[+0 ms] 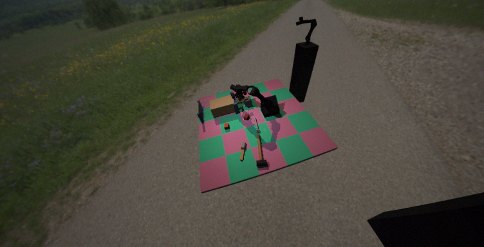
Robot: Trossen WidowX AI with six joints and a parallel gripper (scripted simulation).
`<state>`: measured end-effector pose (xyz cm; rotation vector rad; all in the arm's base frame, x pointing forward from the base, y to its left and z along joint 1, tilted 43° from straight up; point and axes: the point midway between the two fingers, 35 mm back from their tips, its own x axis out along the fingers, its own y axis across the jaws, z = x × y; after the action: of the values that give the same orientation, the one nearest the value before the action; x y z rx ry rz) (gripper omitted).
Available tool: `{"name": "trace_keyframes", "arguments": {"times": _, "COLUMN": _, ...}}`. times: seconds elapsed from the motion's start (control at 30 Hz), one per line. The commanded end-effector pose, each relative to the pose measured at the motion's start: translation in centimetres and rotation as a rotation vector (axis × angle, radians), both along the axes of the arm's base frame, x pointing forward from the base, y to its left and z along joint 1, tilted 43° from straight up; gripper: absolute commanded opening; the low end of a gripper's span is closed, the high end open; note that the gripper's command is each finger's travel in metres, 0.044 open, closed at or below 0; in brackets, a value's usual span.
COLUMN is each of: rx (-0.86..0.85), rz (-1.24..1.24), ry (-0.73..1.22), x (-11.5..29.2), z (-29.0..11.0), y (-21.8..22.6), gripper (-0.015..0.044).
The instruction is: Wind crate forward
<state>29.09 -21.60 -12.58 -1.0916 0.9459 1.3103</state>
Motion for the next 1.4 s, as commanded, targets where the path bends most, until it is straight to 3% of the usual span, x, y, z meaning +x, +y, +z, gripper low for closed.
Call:
{"name": "trace_keyframes", "arguments": {"times": 0.0, "rx": 0.030, "rz": 0.011, "ry": 0.004, "x": -0.1, "z": 0.8, "y": 1.6, "gripper": 0.0000}}
{"name": "trace_keyframes", "arguments": {"times": 1.13, "rx": 0.010, "rz": 0.005, "ry": -0.003, "x": -1.0, "z": 2.4, "y": 3.0, "gripper": 0.0000}}
{"name": "trace_keyframes", "arguments": {"times": 1.37, "rx": 0.010, "rz": 0.005, "ry": -0.003, "x": -1.0, "z": 2.4, "y": 3.0, "gripper": 0.0184}}
